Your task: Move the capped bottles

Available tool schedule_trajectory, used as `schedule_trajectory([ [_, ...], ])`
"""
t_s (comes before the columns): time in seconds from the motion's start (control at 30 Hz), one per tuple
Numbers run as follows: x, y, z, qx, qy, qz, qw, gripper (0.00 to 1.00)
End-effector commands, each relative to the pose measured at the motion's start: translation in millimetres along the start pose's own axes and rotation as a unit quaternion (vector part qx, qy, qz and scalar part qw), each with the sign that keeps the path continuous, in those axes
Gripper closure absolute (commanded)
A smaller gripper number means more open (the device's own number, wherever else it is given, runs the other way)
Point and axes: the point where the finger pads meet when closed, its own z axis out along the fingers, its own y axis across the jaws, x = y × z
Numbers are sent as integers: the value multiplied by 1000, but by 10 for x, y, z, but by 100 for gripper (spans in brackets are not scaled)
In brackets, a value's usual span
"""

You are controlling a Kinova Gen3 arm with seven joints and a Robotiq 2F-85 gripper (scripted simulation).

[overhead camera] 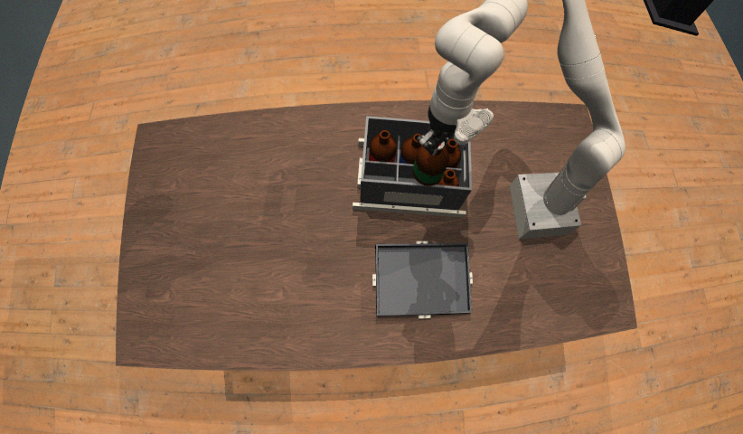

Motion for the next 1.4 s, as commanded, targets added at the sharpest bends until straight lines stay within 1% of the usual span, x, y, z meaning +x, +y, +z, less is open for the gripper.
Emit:
schedule_trajectory([
  [0.0, 65, -19, -21, 1, -5, -2, 1000, 100],
  [0.07, 121, -26, -27, 1, -5, -2, 1000, 100],
  [0.13, 121, -26, -27, 1, -5, -2, 1000, 100],
  [0.17, 146, -21, -21, 0, -2, -1, 1000, 100],
  [0.63, 538, -76, -17, 1, -5, -2, 1000, 100],
  [0.73, 550, -63, -13, 0, -2, 0, 1000, 100],
  [1.2, 825, 38, -9, 1, -5, -2, 1000, 100],
  [1.37, 850, 58, -4, 1, -3, 2, 1000, 100],
])
